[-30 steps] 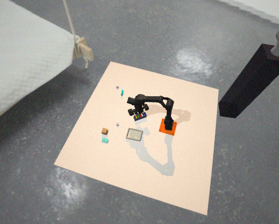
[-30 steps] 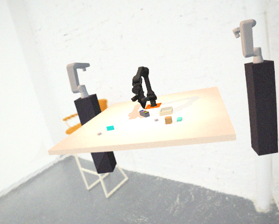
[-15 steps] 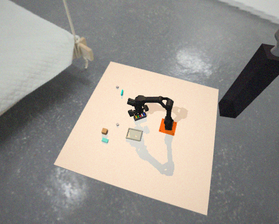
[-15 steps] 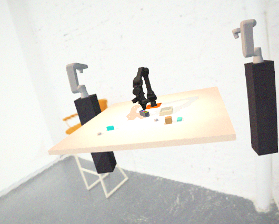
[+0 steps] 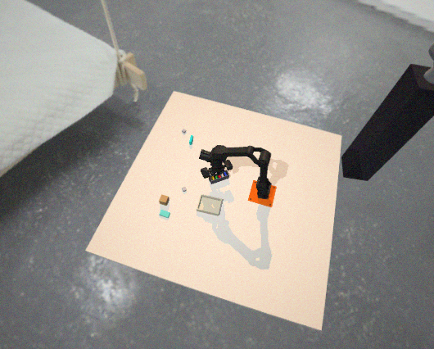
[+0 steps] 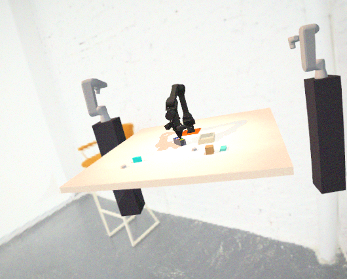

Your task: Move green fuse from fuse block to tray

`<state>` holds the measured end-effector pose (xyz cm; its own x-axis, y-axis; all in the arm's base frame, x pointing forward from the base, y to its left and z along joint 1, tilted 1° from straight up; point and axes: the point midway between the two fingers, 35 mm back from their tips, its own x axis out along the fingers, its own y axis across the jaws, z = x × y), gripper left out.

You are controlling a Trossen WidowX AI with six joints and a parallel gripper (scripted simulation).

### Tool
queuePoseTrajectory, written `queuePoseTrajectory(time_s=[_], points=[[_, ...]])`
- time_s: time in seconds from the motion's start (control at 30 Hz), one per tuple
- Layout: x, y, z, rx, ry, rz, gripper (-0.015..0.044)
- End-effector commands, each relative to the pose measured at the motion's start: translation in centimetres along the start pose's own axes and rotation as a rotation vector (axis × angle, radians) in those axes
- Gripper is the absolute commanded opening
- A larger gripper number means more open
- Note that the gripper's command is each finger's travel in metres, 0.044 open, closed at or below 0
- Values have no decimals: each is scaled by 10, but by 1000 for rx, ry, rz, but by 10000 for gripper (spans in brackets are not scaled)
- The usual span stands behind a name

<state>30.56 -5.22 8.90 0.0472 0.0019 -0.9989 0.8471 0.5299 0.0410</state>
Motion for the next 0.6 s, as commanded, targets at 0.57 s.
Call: queuePoseTrajectory(time_s=[0.57], points=[[12,-2,-1,3,2,-7,74]])
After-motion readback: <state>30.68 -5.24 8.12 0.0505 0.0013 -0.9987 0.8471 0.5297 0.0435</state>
